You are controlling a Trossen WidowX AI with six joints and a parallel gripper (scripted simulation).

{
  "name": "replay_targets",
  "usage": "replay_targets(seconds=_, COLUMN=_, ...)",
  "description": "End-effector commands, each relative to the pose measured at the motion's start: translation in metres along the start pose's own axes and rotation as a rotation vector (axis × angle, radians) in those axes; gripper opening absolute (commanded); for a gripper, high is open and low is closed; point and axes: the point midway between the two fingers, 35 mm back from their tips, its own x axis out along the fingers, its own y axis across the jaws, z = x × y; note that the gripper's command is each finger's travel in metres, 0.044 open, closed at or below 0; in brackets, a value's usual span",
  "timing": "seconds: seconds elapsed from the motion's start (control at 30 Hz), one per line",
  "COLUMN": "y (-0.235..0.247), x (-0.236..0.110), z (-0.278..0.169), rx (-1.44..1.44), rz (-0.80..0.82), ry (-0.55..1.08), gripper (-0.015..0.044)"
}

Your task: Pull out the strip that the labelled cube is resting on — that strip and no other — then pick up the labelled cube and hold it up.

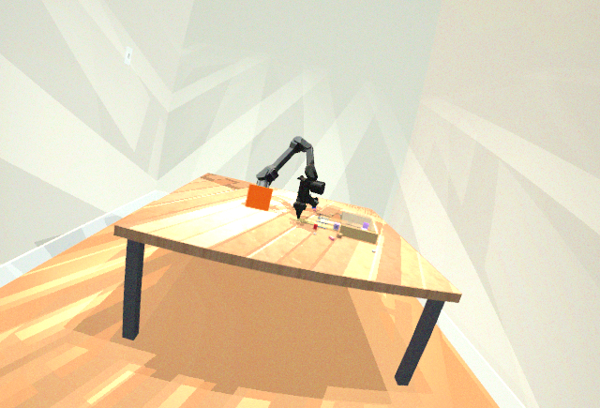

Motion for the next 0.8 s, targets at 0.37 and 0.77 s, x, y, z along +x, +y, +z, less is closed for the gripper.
replay_targets(seconds=0.37, y=0.002, x=0.005, z=-0.03, rx=0.002, rz=0.001, ry=0.031, gripper=0.0)
replay_targets(seconds=0.77, y=0.002, x=0.005, z=-0.031, rx=0.002, rz=0.001, ry=0.031, gripper=0.0)
